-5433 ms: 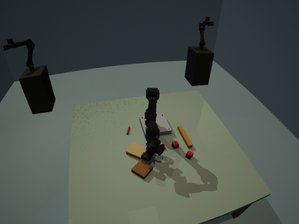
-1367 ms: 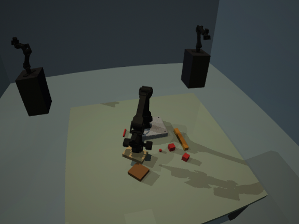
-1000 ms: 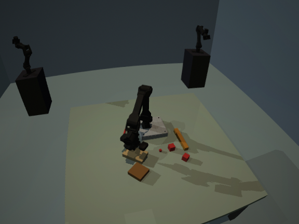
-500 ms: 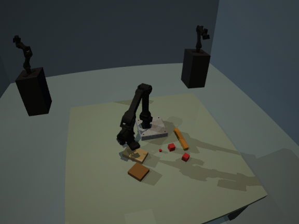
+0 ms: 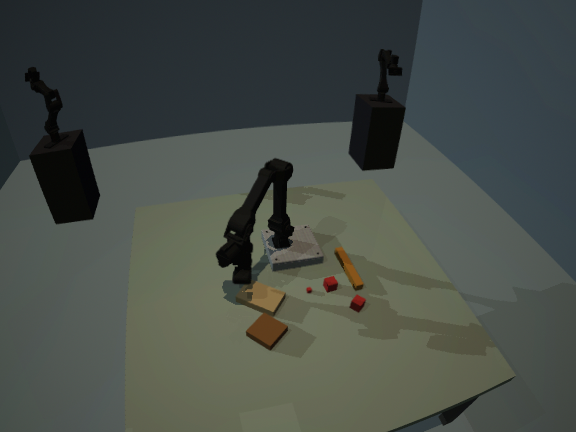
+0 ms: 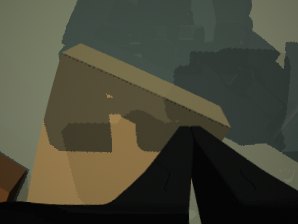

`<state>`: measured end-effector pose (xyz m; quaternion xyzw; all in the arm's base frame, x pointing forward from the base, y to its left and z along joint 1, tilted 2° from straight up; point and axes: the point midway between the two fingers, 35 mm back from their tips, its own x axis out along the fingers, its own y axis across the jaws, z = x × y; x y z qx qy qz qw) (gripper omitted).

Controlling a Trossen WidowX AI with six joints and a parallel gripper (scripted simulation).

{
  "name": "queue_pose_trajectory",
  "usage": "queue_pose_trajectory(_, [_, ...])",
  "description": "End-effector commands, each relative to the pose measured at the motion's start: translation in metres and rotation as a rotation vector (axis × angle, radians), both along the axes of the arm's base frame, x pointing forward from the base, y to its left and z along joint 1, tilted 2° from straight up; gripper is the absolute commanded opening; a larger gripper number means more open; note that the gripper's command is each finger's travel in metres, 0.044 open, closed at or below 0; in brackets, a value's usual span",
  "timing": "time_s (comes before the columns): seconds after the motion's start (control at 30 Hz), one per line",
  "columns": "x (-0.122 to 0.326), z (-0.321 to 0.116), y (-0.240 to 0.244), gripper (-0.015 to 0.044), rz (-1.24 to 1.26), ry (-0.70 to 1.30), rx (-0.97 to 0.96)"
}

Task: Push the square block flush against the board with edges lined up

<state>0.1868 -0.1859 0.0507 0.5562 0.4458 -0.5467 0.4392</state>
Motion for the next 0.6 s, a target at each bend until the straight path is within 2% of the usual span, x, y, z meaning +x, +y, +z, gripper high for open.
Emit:
queue_pose_trajectory(0.0, [-0.009, 0.000, -0.004, 0.0000, -0.132, 0.002, -0.007])
queue_pose_trajectory(0.23, [-0.026, -0.001, -0.009, 0.0000, -0.374, 0.008, -0.006])
queue_pose_trajectory(0.4, [-0.026, -0.001, -0.009, 0.0000, -0.374, 0.008, -0.006])
queue_pose_trajectory(0.57, [-0.031, -0.054, -0.011, 0.0000, -0.455, 0.010, -0.006])
